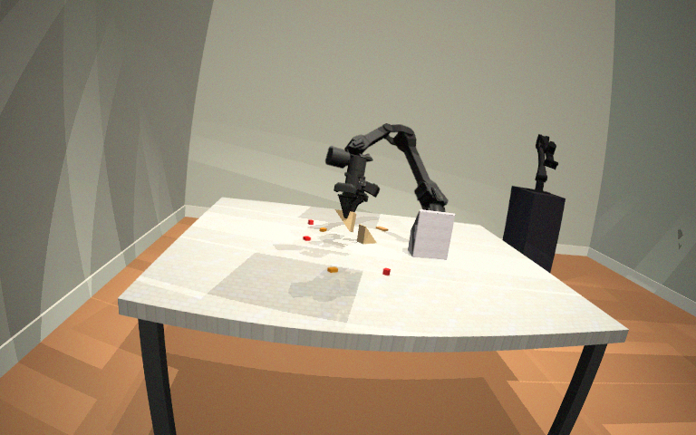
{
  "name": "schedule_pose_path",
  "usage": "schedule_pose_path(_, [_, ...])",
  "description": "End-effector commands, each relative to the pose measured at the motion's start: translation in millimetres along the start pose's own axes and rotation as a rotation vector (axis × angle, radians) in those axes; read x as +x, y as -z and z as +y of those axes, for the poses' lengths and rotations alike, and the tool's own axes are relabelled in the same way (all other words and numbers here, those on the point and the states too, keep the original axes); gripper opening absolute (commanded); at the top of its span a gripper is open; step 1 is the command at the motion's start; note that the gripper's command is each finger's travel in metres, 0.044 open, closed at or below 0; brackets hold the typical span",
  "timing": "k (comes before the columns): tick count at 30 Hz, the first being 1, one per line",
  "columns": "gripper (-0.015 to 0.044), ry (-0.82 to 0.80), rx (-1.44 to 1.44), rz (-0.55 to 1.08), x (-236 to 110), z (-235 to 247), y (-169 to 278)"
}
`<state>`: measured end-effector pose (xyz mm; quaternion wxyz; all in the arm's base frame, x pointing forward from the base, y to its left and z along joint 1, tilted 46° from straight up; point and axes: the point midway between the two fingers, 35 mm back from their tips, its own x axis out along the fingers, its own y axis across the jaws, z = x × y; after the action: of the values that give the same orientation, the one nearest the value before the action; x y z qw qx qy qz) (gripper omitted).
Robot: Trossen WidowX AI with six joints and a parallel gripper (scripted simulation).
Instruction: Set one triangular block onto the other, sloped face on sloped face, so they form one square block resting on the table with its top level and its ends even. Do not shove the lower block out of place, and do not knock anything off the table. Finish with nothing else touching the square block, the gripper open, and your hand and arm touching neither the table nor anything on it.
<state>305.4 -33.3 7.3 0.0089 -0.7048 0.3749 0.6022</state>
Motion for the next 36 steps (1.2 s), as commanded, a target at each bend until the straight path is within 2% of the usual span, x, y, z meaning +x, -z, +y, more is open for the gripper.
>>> schedule_pose_path(1, [0.0000, -0.041, -0.143, -0.003, -1.3, -1.0, 1.3])
schedule_pose_path(26, [0.0000, -0.260, -0.961, -0.097, -10.8, -8.5, 7.5])
schedule_pose_path(36, [0.0000, -0.265, -0.984, -0.101, -16.3, -3.7, 6.6])
